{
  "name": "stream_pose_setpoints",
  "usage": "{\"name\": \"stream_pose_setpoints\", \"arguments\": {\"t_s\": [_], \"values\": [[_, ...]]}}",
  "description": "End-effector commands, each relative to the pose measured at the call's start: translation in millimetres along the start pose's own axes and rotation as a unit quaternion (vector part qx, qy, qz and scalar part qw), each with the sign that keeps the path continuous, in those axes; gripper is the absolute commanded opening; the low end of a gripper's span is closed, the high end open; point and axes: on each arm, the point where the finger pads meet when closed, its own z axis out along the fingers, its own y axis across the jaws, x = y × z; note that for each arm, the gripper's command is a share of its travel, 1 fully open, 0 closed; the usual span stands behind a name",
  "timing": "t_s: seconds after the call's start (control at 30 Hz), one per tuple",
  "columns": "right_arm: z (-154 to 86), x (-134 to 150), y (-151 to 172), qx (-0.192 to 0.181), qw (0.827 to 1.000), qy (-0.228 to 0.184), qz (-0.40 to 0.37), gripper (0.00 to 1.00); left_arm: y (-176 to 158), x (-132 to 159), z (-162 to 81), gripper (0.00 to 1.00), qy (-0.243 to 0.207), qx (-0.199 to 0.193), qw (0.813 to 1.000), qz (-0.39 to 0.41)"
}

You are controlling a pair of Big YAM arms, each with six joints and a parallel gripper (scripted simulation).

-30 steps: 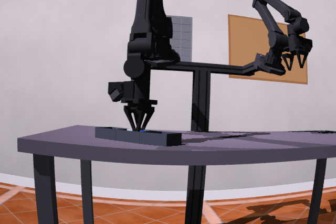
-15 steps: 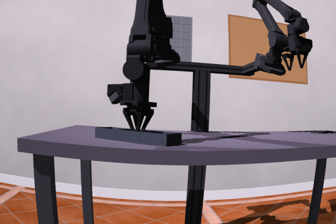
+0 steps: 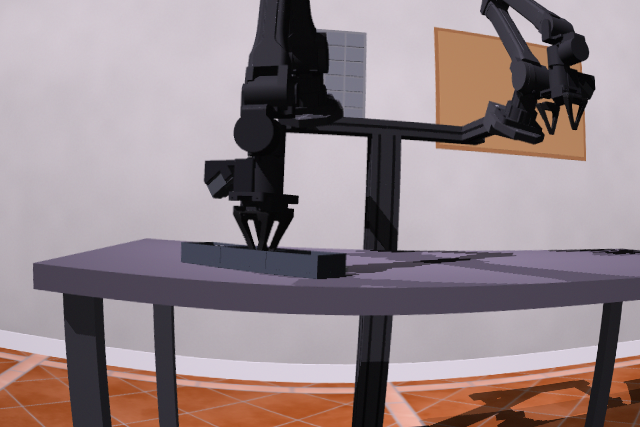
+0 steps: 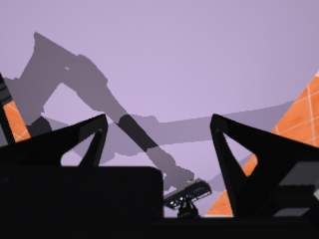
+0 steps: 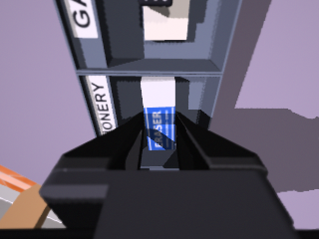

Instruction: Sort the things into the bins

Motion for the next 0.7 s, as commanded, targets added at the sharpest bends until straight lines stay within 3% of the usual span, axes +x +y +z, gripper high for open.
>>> {"name": "stream_pose_setpoints", "arguments": {"t_s": [0.0, 0.3, 0.67], "values": [[-3.9, 1.3, 6.2, -0.006, 1.000, 0.003, 0.000, 0.29, 3.7, -1.5, -0.2, 1.00, -0.001, -0.005, 1.000, -0.009], [-11.5, -4.2, 9.0, -0.010, 1.000, 0.002, 0.001, 0.29, 3.7, -1.5, -0.2, 1.00, -0.001, -0.005, 1.000, -0.009], [-1.2, -5.6, -0.1, 0.000, 1.000, -0.001, -0.001, 0.29, 3.7, -1.5, -0.2, 1.00, -0.001, -0.005, 1.000, -0.009]]}}
